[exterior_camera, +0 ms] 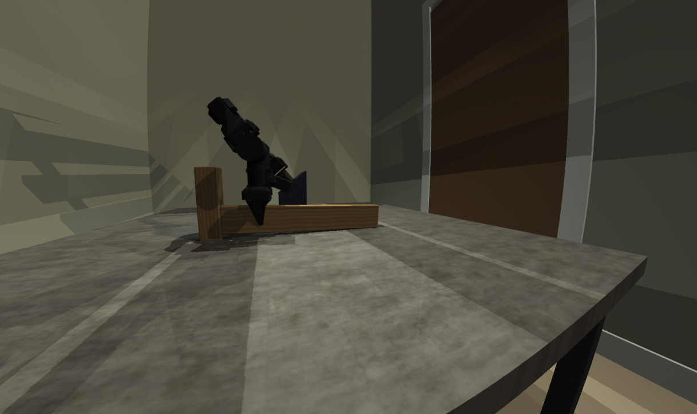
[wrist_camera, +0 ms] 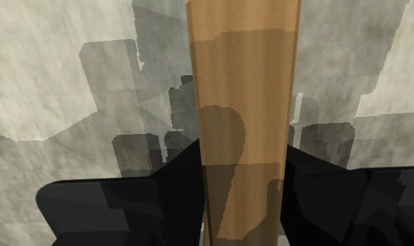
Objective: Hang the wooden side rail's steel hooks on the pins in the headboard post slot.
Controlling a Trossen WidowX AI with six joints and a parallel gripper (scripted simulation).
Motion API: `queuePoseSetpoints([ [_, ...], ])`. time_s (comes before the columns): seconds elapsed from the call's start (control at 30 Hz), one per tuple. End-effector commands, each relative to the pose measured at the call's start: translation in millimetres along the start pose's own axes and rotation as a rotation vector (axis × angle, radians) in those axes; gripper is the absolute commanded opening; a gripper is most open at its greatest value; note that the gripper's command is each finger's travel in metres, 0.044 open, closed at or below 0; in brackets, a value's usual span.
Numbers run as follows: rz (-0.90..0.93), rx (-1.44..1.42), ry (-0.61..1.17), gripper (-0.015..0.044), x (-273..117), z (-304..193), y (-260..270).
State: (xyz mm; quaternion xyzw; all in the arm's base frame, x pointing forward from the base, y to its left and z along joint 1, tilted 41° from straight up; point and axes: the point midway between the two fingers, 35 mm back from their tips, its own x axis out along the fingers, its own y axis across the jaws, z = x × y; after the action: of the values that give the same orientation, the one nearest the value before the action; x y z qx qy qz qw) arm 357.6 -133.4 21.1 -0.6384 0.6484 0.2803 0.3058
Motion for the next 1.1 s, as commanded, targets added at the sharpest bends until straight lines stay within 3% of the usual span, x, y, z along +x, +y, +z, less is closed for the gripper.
queuePoseSetpoints([
  [0.0,-0.004,0.003,0.005,0.0,0.1,-0.5,-0.9],
  [0.97,-0.004,0.003,0.005,0.0,4.8,-0.6,-0.9],
  [1.07,0.0,-0.002,0.001,0.0079,4.0,0.2,0.0],
])
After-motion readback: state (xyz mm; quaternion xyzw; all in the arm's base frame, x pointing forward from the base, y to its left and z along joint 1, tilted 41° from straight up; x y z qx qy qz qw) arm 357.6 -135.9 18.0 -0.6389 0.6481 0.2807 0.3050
